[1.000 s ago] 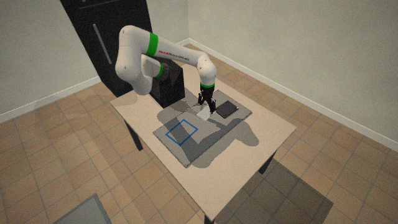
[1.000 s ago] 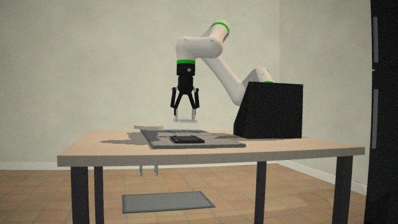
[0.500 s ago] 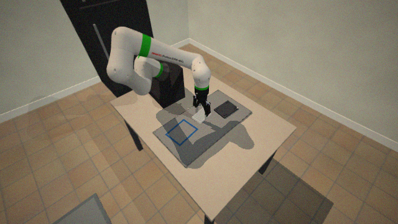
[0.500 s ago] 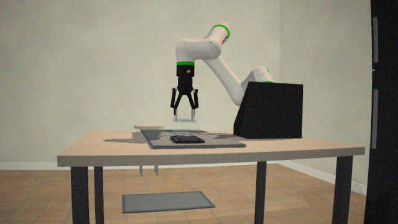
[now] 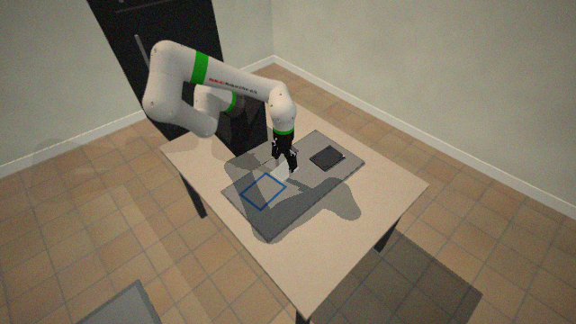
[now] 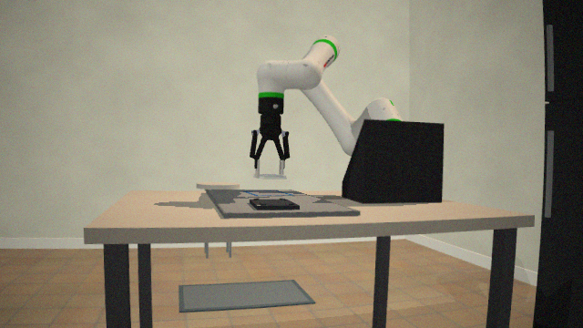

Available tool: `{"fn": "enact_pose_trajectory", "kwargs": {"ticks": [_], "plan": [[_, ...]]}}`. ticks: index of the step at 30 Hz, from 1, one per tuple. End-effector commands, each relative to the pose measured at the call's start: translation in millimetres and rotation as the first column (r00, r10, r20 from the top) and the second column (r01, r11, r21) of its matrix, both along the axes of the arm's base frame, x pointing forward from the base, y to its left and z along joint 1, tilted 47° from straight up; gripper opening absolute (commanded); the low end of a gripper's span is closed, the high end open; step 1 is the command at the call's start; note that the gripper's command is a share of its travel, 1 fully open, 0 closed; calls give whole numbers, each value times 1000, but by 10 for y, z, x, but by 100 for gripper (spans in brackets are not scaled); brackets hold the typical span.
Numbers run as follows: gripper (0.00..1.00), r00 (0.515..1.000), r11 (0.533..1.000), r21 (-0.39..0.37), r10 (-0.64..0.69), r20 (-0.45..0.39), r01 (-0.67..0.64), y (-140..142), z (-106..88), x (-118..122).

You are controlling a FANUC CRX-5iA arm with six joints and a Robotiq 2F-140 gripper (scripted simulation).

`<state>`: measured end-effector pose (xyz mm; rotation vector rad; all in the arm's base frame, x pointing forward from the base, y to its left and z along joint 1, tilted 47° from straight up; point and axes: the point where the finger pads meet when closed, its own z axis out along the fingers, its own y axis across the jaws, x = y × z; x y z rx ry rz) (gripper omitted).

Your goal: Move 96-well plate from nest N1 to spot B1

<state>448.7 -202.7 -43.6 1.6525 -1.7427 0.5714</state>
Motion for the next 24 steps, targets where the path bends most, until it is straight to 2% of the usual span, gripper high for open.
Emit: {"fn": "enact_pose_trajectory", "kwargs": {"ticks": [1,24], "plan": [[0,1000,1000,0,1,0,-1,-72,80,-28],[0,1000,1000,0,1,0,-1,-534,571,-215]]}}
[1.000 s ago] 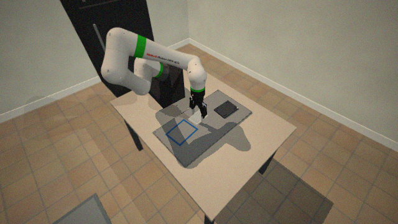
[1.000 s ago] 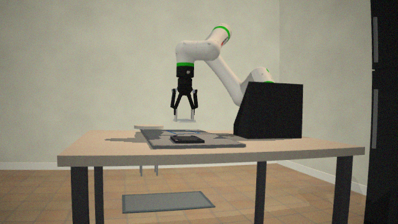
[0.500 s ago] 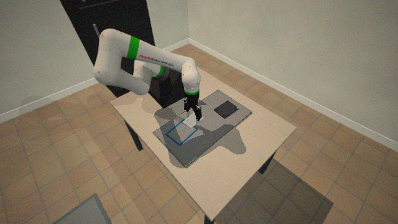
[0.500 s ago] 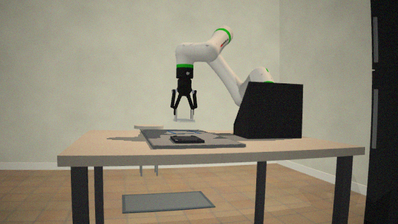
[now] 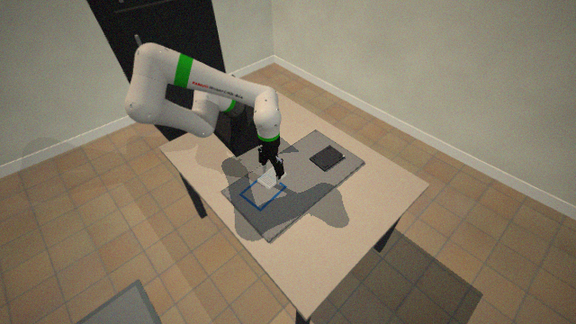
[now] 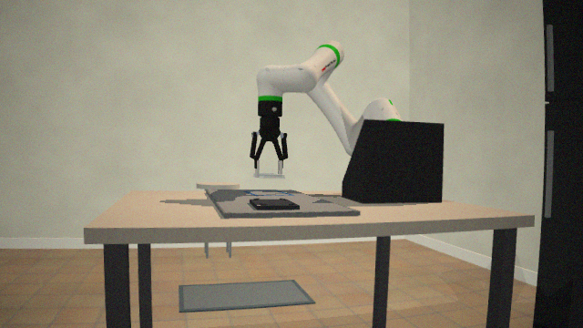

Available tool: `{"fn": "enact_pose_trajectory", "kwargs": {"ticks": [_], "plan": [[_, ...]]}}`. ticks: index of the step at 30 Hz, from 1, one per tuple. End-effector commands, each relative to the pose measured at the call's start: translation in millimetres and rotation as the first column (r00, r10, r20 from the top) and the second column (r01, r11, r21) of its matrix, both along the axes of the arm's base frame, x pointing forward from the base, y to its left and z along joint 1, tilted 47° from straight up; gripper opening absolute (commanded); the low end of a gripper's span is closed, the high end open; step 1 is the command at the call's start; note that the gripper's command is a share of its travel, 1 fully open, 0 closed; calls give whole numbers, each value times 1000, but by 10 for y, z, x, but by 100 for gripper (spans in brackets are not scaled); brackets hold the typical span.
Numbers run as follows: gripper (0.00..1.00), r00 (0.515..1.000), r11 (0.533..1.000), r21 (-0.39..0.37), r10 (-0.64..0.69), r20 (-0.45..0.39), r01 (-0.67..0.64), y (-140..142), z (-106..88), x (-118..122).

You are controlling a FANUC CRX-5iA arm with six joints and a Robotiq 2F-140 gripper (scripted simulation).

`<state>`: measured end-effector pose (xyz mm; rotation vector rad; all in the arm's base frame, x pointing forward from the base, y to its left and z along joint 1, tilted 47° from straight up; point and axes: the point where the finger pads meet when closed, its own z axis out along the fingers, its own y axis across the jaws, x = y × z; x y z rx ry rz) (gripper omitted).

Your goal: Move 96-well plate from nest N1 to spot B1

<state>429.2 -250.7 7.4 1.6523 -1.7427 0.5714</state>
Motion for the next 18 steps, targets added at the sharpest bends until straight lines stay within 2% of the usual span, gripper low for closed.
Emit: {"fn": "enact_pose_trajectory", "kwargs": {"ticks": [1,18], "plan": [[0,1000,1000,0,1,0,-1,-77,85,-29],[0,1000,1000,0,1,0,-1,-378,405,-150]]}}
